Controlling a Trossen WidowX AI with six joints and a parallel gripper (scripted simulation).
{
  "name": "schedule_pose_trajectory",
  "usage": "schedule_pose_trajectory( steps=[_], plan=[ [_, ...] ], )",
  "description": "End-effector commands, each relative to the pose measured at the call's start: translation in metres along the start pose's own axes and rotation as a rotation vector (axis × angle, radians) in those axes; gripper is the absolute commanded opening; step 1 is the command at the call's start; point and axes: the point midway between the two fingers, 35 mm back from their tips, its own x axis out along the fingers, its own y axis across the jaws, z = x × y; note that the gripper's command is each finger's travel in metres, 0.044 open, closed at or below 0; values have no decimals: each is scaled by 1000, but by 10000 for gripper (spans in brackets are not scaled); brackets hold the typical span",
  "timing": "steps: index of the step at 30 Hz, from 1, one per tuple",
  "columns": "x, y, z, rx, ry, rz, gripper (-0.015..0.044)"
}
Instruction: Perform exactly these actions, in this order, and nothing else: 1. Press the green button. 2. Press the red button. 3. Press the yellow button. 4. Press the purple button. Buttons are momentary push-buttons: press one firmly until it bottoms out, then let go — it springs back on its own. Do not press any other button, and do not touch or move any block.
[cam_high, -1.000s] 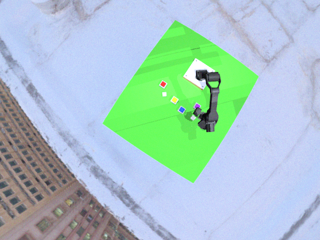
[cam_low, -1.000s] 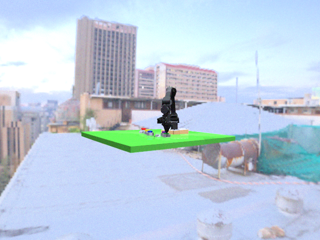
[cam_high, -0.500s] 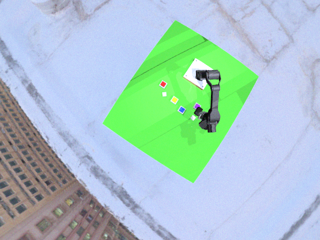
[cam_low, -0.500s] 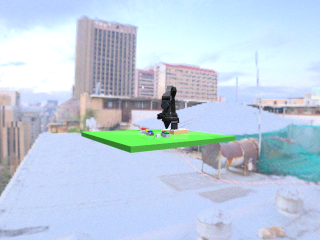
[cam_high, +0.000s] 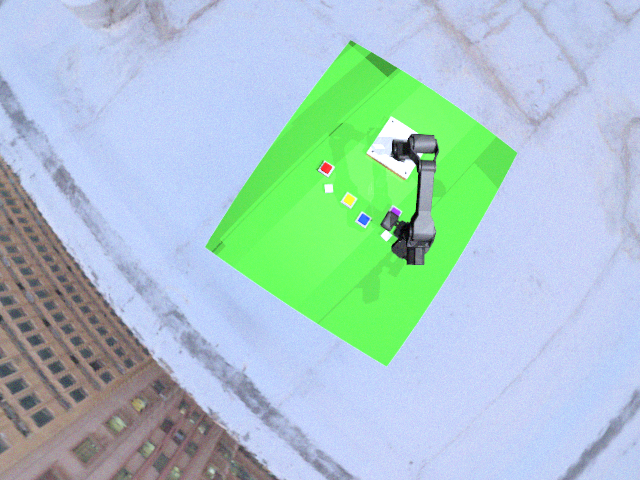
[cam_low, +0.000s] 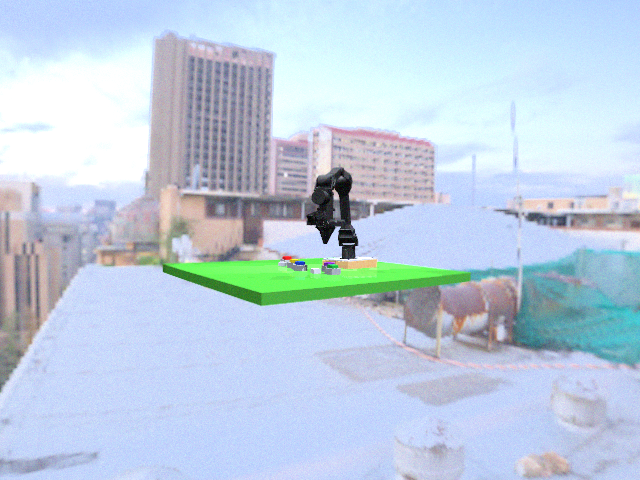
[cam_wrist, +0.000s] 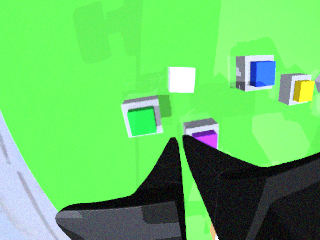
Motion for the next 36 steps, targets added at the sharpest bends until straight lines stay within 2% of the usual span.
schedule_pose_trajectory(
  steps=[1, 7, 12, 23, 27, 31, 36],
  plan=[
    [1, -56, 17, 13, -3, -30, 20],
    [2, -138, 28, 14, 7, -30, 20],
    [1, -211, 20, 16, 11, -25, 20],
    [-5, -347, -51, 19, 7, -26, 20],
    [-7, -367, -70, 20, 6, -28, 20],
    [-4, -368, -71, 20, 6, -28, 20],
    [52, -369, -71, 20, 6, -28, 20]
  ],
)
